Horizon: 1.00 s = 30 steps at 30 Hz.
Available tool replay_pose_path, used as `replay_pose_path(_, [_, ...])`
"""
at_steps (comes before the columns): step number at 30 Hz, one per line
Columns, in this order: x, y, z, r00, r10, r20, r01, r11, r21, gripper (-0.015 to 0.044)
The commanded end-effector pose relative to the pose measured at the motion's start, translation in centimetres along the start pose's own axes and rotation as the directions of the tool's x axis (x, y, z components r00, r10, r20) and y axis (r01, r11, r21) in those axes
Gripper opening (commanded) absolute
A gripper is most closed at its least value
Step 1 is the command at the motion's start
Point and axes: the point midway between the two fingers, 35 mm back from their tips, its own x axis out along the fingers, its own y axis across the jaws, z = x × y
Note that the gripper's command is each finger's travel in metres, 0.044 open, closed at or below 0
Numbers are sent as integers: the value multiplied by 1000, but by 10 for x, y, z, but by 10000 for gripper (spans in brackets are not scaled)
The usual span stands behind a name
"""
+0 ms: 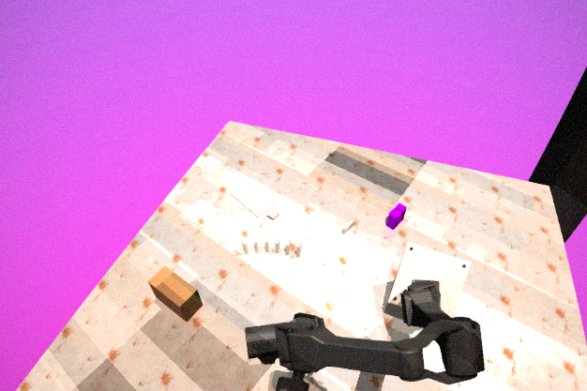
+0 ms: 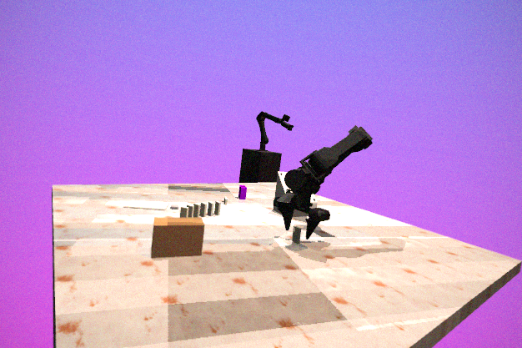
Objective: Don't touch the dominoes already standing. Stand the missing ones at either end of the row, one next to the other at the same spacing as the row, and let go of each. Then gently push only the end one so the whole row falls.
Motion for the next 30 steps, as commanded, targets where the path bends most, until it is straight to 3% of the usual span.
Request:
replay_pose_path(1, [1,-2,0,1000,-5,0,5,1000,5,309])
replay_pose_path(9, [1,-2,0,1000,-5,0,5,1000,5,107])
replay_pose_path(19, [-1,-2,1,1000,-7,0,7,1000,7,107])
replay_pose_path(27, [-111,-4,4,1000,-24,8,23,994,111,107])
replay_pose_path(30, [-133,-1,-1,1000,-15,15,13,991,134,107])
